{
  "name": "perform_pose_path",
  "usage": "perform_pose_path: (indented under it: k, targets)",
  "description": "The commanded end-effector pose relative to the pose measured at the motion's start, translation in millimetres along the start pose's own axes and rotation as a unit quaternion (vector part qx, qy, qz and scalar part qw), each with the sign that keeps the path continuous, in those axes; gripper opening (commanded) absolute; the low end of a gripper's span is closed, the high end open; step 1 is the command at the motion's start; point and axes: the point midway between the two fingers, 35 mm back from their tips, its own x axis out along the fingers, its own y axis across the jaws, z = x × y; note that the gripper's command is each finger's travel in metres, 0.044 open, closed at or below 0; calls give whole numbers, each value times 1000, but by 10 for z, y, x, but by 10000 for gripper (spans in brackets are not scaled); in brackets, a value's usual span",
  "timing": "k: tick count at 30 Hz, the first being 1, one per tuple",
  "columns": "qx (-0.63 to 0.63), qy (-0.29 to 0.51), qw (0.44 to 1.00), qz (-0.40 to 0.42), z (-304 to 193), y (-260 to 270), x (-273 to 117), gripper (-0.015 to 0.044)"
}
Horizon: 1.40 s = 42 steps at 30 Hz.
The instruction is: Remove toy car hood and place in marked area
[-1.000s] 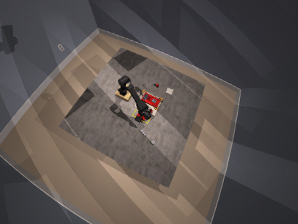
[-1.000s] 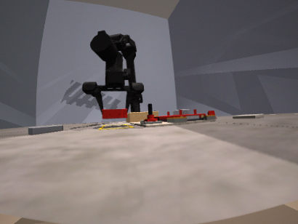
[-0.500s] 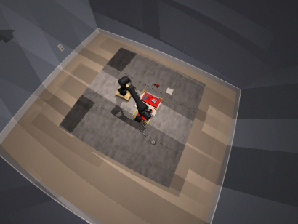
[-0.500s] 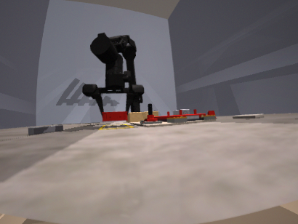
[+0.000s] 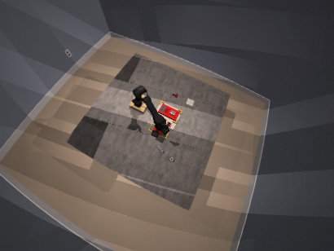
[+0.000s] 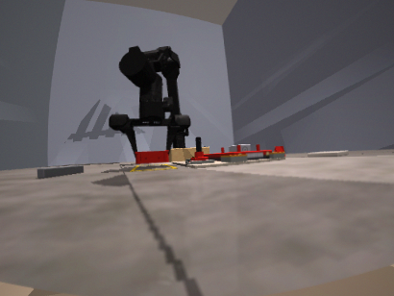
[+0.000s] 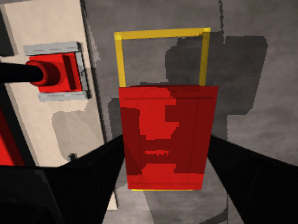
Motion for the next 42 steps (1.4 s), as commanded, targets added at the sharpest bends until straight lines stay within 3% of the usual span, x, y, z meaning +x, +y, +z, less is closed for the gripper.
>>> perform_pose_path:
  k: [1, 18, 35, 42]
  targets:
    - [-3, 0, 1000, 0, 0, -1, 26, 0]
    - [-3, 0, 1000, 0, -1, 0, 108, 0]
    - [0, 0, 1000, 0, -1, 1, 88, 440]
    - [0, 0, 1000, 1, 18, -8, -421, 440]
